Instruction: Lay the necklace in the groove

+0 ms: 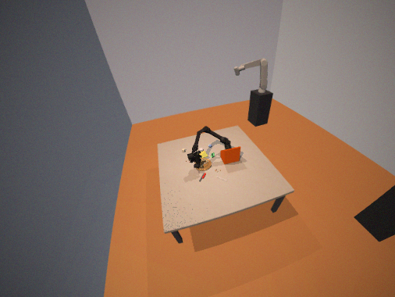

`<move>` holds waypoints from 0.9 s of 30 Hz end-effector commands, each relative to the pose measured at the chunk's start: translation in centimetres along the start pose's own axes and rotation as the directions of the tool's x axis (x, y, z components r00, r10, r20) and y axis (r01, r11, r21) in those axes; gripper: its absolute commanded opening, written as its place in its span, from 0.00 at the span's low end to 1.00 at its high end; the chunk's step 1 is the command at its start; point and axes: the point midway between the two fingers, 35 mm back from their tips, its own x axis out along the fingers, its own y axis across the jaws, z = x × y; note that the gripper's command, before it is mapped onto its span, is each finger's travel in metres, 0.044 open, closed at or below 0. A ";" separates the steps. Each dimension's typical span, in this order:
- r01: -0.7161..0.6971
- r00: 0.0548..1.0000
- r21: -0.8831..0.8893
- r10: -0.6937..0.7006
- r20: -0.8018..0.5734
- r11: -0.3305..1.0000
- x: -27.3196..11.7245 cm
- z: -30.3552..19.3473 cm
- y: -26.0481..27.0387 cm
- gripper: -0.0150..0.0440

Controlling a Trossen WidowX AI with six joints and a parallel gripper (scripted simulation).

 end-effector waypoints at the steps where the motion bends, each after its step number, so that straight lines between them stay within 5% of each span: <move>1: 0.000 1.000 0.001 0.000 0.000 1.000 0.0 0.0 0.0 0.79; 6: 0.002 1.000 -0.004 -0.002 -0.003 1.000 -0.1 -0.1 0.0 1.00; 27: 0.002 1.000 -0.013 -0.002 0.000 1.000 -0.6 -0.1 0.0 0.96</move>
